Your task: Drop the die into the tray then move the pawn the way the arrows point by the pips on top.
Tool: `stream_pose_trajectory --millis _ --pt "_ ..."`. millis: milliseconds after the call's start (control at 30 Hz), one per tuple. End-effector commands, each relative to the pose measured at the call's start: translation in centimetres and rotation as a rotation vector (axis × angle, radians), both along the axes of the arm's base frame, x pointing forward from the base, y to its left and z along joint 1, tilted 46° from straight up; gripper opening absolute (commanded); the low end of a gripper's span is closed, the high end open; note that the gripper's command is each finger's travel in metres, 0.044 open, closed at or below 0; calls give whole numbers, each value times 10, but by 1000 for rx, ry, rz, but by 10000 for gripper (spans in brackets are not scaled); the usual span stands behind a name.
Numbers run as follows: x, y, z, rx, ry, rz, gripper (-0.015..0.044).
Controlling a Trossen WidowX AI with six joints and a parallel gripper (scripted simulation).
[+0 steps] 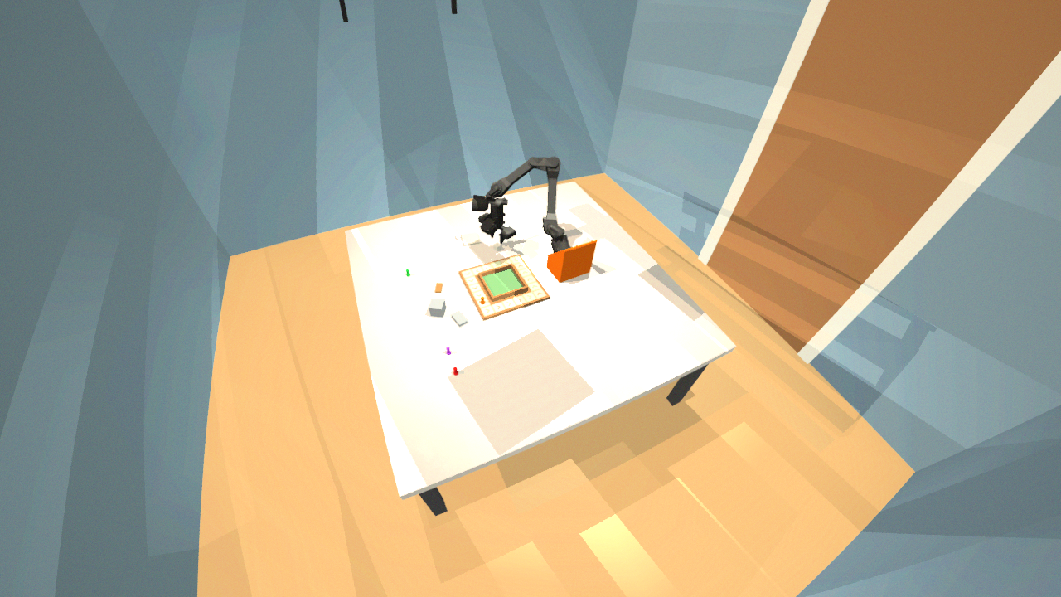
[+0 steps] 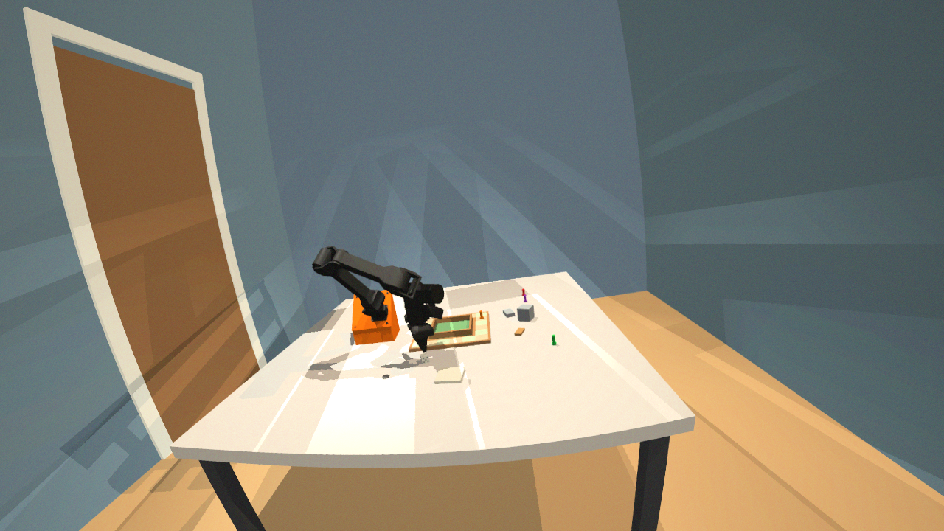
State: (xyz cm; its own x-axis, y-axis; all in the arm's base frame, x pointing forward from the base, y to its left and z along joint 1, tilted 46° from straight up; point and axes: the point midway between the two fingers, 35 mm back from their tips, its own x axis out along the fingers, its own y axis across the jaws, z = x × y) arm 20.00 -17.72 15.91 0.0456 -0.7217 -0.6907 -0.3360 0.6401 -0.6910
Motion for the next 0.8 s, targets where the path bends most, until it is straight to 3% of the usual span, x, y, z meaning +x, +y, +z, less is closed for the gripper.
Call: stream_pose_trajectory --millis 0,733,767 --pt "-1 -4 -7 5 10 2 275" --pt "0 -28 -28 3 10 2 275" --pt "0 -28 -28 3 10 2 249"
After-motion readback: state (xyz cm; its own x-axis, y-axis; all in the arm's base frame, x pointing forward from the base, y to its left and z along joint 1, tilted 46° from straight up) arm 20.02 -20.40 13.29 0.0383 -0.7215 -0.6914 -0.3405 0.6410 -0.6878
